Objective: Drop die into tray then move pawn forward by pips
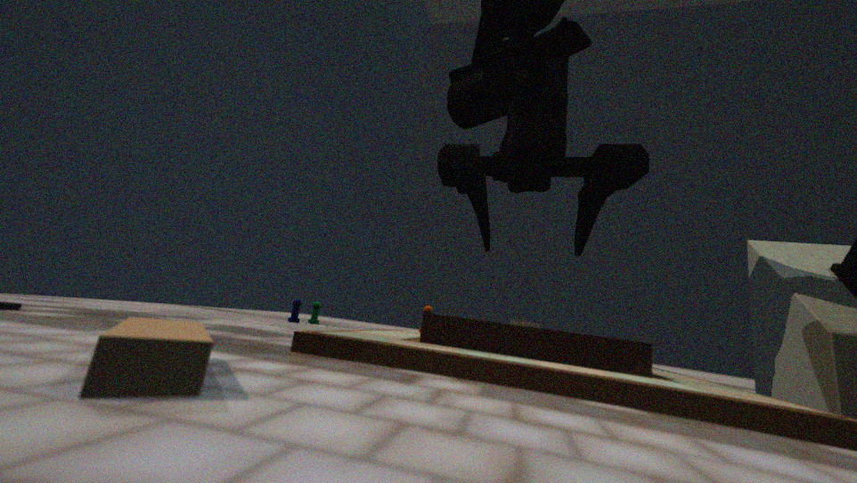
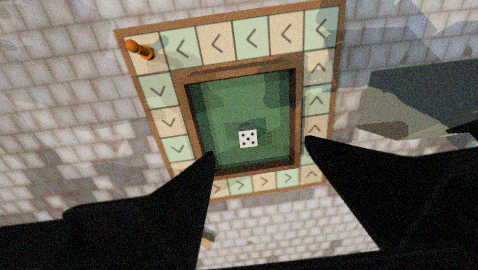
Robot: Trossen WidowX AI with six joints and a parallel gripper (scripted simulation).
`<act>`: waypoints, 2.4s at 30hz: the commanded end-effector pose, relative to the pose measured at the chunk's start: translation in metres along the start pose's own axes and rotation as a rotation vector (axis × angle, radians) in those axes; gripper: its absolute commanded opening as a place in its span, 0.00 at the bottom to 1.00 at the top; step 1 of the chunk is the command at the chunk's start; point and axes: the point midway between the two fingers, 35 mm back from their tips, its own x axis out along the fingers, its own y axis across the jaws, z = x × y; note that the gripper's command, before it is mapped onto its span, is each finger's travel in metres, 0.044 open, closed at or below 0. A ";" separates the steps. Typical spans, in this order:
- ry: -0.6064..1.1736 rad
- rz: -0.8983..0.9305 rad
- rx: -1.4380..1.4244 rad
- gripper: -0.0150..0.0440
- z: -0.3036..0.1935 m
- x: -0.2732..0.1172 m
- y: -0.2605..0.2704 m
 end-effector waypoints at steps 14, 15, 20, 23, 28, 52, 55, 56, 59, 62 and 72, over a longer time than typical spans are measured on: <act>0.009 0.072 -1.389 0.59 0.091 0.014 0.093; 0.007 0.075 -1.440 0.59 0.094 0.016 0.095; -0.002 0.095 -1.719 0.59 0.110 0.025 0.109; -0.005 0.099 -1.772 0.59 0.113 0.026 0.112; -0.005 0.099 -1.772 0.59 0.113 0.026 0.112; -0.005 0.099 -1.772 0.59 0.111 0.046 0.112; -0.005 0.099 -1.772 0.59 0.111 0.051 0.113; -0.005 0.099 -1.772 0.59 0.111 0.052 0.113; -0.005 0.099 -1.772 0.59 0.110 0.057 0.113; -0.005 0.100 -1.772 0.59 0.110 0.062 0.113; -0.004 0.101 -1.772 0.59 0.109 0.079 0.114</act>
